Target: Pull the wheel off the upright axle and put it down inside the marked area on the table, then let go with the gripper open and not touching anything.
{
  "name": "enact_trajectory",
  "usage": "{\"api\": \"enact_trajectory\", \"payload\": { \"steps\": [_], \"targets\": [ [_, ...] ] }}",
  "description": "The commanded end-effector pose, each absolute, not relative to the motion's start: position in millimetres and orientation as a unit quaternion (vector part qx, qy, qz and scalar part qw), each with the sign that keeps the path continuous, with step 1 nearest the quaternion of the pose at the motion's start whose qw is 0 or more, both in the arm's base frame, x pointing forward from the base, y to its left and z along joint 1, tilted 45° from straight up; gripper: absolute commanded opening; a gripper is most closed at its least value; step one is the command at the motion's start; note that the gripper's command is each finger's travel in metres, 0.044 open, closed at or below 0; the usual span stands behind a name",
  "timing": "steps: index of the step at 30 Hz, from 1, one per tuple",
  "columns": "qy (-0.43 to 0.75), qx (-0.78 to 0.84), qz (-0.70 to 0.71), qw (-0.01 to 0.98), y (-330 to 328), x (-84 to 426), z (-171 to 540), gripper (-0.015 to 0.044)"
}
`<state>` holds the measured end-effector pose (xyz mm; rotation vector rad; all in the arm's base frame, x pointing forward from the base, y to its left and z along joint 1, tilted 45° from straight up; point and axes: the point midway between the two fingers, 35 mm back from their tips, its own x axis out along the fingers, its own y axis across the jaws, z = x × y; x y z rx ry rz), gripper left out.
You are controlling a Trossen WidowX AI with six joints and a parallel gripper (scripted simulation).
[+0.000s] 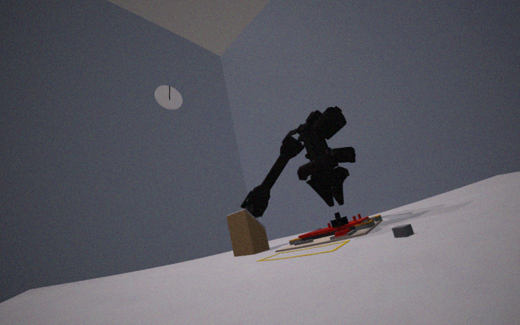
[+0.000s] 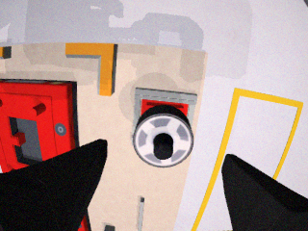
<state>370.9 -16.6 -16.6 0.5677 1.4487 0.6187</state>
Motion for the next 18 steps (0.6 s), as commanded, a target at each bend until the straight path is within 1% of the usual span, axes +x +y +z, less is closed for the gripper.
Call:
{"api": "enact_trajectory", "payload": {
  "steps": [1,7,11,18],
  "targets": [
    [0.648,0.259,0.277,0.661,9.6,364.9,-41.7,0.03],
    [0.648,0.259,0.277,0.661,13.2,364.7,-45.9,0.03],
    [0.65,0.253,0.279,0.66,12.1,364.8,-43.2,0.0195],
    [0.65,0.253,0.279,0.66,12.1,364.8,-43.2,0.0148]
  ]
}}
